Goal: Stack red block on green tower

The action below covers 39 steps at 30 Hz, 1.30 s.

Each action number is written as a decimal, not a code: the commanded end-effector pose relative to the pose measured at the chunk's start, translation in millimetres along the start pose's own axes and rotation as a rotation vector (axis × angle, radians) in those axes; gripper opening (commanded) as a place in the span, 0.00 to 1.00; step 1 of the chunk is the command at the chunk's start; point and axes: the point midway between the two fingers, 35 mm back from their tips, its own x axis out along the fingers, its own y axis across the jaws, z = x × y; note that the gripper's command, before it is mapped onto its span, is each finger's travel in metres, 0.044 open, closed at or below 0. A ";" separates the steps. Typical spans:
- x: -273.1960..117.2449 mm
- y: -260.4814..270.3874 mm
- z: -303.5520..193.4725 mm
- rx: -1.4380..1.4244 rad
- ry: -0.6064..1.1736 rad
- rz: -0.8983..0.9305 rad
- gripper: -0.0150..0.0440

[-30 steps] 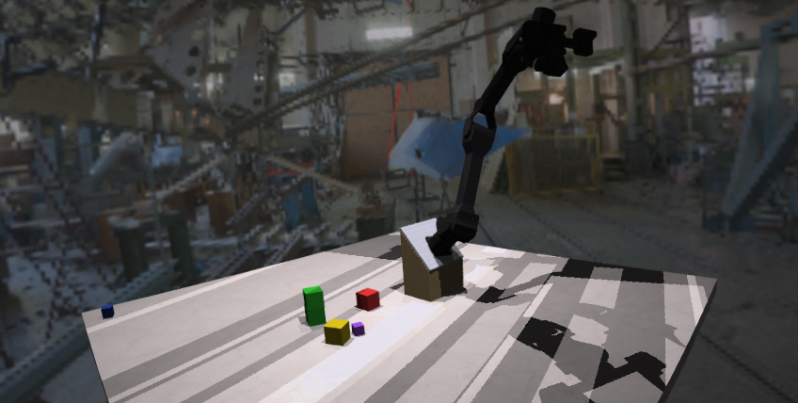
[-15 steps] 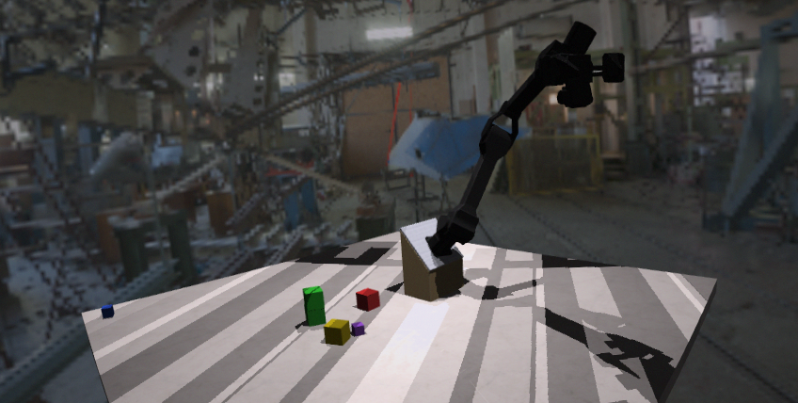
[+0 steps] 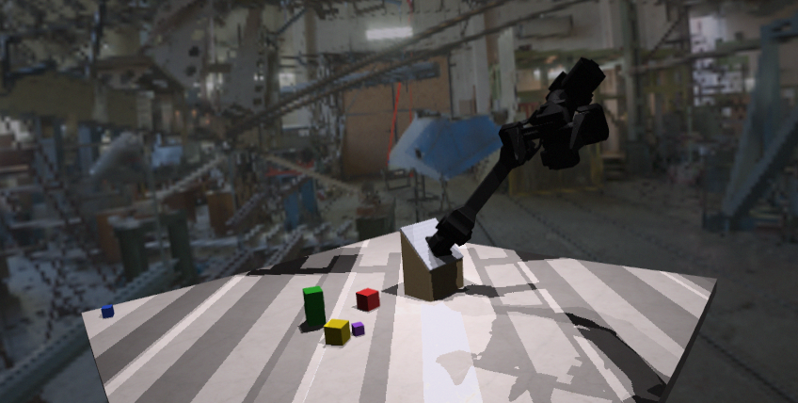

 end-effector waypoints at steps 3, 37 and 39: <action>62.4 66.5 1.1 0.190 -0.032 0.218 1.00; 43.9 524.6 126.2 2.034 0.197 1.428 1.00; 29.9 535.1 143.0 2.164 0.232 1.488 1.00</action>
